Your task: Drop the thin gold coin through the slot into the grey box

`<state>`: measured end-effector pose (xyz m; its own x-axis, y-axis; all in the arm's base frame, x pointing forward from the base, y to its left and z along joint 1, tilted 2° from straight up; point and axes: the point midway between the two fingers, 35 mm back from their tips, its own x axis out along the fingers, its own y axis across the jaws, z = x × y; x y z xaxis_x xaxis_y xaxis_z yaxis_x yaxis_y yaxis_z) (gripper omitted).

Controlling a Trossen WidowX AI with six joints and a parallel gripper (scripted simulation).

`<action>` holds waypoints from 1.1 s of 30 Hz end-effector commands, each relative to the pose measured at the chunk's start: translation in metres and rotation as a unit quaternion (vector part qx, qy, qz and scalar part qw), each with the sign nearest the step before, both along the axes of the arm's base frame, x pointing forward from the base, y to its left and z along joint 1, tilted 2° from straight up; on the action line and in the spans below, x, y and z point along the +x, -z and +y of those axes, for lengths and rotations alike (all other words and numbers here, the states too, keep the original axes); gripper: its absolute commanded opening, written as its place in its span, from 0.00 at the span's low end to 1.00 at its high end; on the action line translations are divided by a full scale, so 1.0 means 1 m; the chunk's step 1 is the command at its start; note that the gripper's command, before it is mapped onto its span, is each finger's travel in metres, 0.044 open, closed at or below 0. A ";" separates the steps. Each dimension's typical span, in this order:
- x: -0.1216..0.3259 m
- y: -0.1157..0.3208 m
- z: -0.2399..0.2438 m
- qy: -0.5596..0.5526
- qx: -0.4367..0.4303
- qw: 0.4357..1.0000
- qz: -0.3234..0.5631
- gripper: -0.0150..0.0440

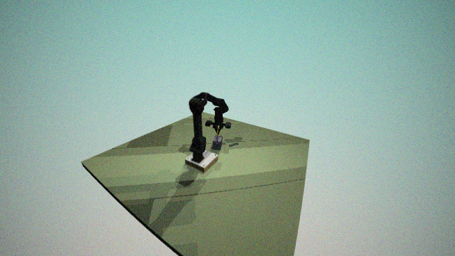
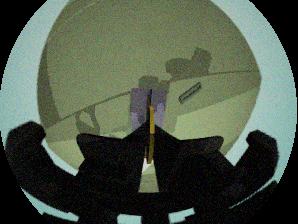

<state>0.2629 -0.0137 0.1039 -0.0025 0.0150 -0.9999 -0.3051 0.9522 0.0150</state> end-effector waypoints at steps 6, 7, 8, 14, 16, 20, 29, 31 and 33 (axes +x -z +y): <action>0.000 0.001 0.000 0.000 0.000 1.000 0.000 0.25; 0.000 0.002 0.000 0.000 0.000 1.000 0.000 0.25; 0.000 0.003 0.000 -0.001 0.000 1.000 0.000 0.25; -0.002 0.005 0.000 -0.002 0.000 1.000 0.000 0.25; -0.002 0.006 0.000 -0.003 0.000 1.000 0.000 0.25; -0.002 0.008 0.000 -0.003 0.000 1.000 0.000 0.25; -0.002 0.012 0.000 -0.002 0.000 1.000 0.000 0.25; -0.002 0.012 0.000 -0.002 0.000 1.000 0.000 0.25; -0.001 0.013 0.000 -0.002 0.000 1.000 0.000 0.25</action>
<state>0.2623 -0.0137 0.0940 0.0045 0.0145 -0.9999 -0.3075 0.9515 0.0125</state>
